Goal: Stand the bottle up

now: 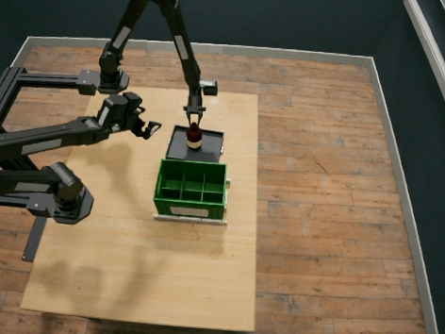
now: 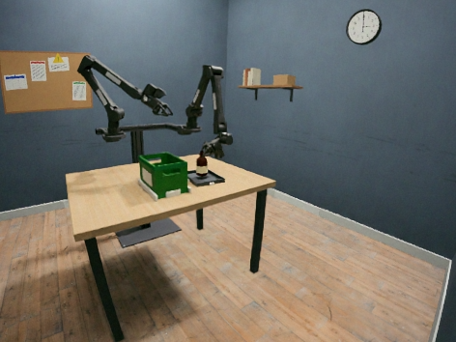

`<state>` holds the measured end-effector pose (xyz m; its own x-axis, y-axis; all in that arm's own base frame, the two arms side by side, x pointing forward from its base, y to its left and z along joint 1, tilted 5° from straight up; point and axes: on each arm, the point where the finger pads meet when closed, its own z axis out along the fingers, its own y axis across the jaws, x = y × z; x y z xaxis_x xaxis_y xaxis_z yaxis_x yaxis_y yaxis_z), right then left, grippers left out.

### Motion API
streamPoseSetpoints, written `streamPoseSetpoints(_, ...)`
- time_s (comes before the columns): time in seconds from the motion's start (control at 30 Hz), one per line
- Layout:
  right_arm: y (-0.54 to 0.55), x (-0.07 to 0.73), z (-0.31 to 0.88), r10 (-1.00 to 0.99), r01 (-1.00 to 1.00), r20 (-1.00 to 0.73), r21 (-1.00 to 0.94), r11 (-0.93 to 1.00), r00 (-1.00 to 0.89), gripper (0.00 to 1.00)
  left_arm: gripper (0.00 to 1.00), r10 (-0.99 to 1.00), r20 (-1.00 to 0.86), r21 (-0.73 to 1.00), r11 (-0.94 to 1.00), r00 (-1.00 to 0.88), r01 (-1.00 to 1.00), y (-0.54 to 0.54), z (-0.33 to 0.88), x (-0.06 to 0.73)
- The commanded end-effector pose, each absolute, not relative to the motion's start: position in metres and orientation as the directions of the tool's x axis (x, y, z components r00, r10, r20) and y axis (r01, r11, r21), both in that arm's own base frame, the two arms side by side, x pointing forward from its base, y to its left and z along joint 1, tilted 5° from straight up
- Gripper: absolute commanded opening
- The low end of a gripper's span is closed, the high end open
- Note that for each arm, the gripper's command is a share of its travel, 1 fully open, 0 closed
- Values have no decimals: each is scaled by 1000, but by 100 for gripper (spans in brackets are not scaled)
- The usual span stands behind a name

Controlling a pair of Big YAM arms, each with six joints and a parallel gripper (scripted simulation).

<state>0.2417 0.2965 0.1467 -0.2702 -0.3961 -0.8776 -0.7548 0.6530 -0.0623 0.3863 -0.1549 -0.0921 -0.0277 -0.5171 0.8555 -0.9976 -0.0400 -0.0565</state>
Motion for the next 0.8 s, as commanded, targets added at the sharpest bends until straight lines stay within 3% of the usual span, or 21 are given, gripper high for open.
streamPoseSetpoints(0.0,300,244,153,-391,-756,-884,-68,651,-257,100,24,-507,858,-122,-47,-82,-991,-150,-84,406)
streamPoseSetpoints(0.77,300,244,153,-391,-756,-884,-68,651,-257,100,24,-507,859,-104,-47,-66,-993,-148,-102,391)
